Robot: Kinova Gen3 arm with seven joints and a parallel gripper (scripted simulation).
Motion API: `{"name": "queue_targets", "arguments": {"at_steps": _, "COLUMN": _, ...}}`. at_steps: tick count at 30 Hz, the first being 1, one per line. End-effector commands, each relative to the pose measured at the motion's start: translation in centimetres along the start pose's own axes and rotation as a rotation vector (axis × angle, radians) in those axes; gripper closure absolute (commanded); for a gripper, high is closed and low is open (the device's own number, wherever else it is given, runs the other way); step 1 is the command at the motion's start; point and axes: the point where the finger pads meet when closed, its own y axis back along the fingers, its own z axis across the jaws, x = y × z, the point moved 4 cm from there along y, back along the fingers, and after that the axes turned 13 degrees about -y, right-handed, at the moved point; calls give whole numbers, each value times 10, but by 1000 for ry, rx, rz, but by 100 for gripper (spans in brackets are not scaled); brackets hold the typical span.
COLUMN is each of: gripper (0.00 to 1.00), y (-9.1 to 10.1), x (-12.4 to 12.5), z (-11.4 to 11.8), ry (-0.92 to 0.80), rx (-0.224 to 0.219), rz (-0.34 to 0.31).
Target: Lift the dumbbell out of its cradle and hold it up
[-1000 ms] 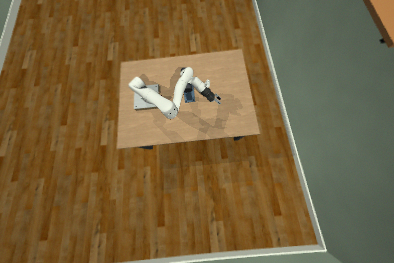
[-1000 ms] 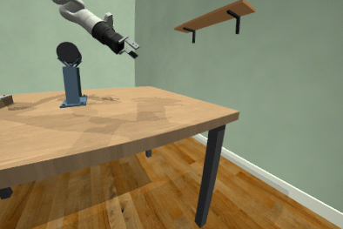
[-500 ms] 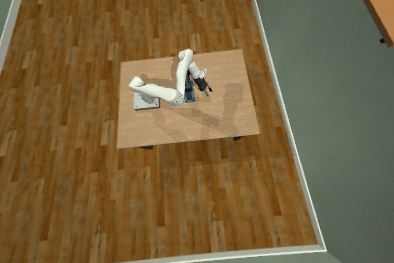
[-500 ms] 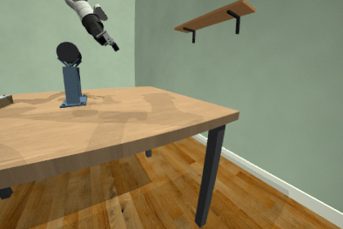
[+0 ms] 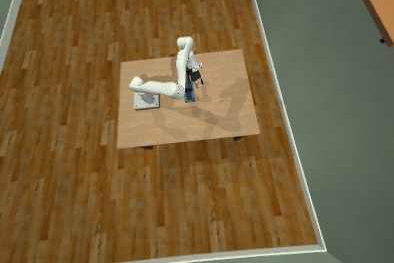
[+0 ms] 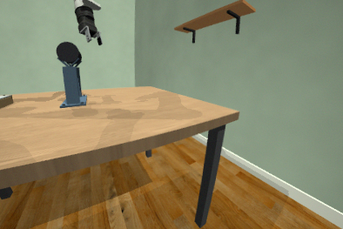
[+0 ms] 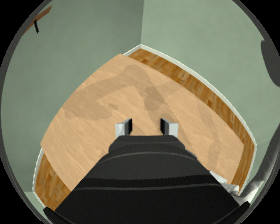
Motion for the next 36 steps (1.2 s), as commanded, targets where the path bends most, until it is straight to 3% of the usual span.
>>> {"name": "queue_targets", "arguments": {"at_steps": 1, "gripper": 0, "y": 9, "x": -4, "z": 1, "ry": -36, "rx": -2, "rz": -18}}
{"name": "queue_targets", "arguments": {"at_steps": 15, "gripper": 0, "y": 51, "x": -44, "z": 34, "ry": -367, "rx": -83, "rz": -239}}
{"name": "queue_targets", "arguments": {"at_steps": 29, "gripper": 0, "y": 72, "x": -66, "z": 52, "ry": -541, "rx": -123, "rz": -356}}
{"name": "queue_targets", "arguments": {"at_steps": 36, "gripper": 0, "y": 77, "x": -71, "z": 57, "ry": -582, "rx": -133, "rz": -384}}
